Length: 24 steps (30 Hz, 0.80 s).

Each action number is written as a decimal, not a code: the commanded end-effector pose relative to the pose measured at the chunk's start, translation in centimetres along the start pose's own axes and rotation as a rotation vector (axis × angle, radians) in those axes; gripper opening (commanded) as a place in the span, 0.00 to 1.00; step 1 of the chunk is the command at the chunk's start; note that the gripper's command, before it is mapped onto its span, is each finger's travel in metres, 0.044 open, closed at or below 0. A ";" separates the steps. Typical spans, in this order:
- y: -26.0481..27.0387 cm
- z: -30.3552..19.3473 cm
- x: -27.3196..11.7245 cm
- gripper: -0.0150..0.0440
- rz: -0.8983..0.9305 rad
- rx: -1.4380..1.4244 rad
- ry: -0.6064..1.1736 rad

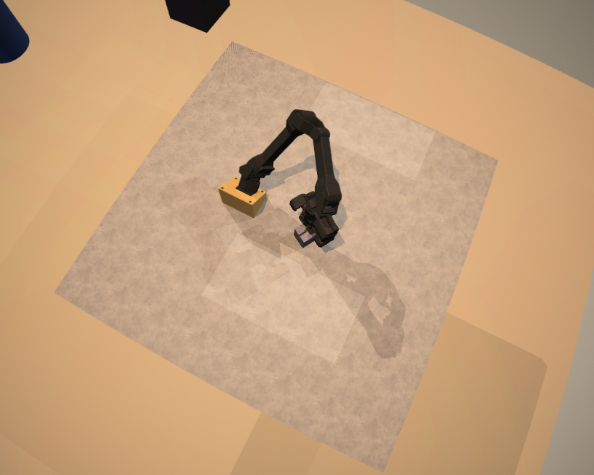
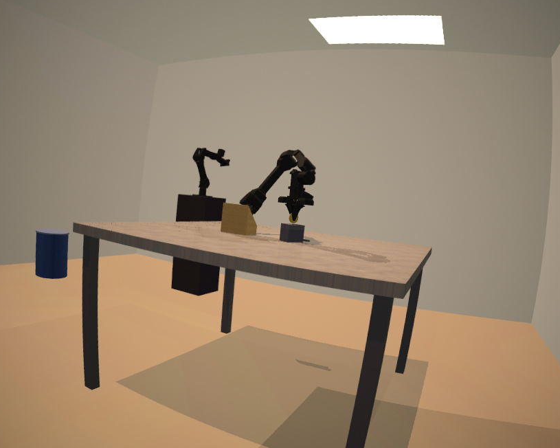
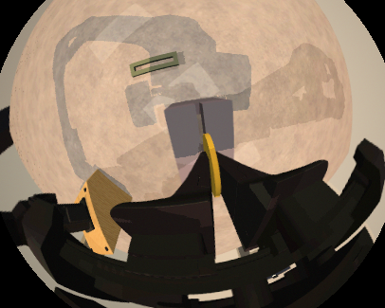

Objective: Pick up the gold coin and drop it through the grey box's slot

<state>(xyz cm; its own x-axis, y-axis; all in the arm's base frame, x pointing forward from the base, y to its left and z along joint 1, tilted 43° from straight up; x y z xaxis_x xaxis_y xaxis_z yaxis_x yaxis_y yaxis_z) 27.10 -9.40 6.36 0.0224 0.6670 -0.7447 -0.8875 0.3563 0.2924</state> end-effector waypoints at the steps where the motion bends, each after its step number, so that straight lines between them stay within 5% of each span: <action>1: 0.1 -0.1 0.3 0.25 0.004 0.007 -0.005; 5: 0.1 -0.1 0.4 0.25 0.004 0.007 -0.005; 11: 0.0 0.0 0.2 0.52 0.000 0.000 0.000; 20: 0.0 0.0 0.2 0.53 0.000 0.000 0.000; 24: 0.0 0.0 -0.9 0.70 0.000 0.000 0.000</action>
<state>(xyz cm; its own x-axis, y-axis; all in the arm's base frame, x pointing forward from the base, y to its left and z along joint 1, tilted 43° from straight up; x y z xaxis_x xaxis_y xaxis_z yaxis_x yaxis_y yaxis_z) 26.97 -9.33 6.43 0.0142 0.6727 -0.7398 -0.8851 0.3527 0.3036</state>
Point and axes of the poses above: the point midway between the two fingers, 35 mm back from their tips, its own x axis out along the fingers, its own y axis across the jaws, z = x × y, the point moved 6 cm from there along -x, back along the fingers, and after that the axes turned 2 degrees about -x, right-handed, at the moved point
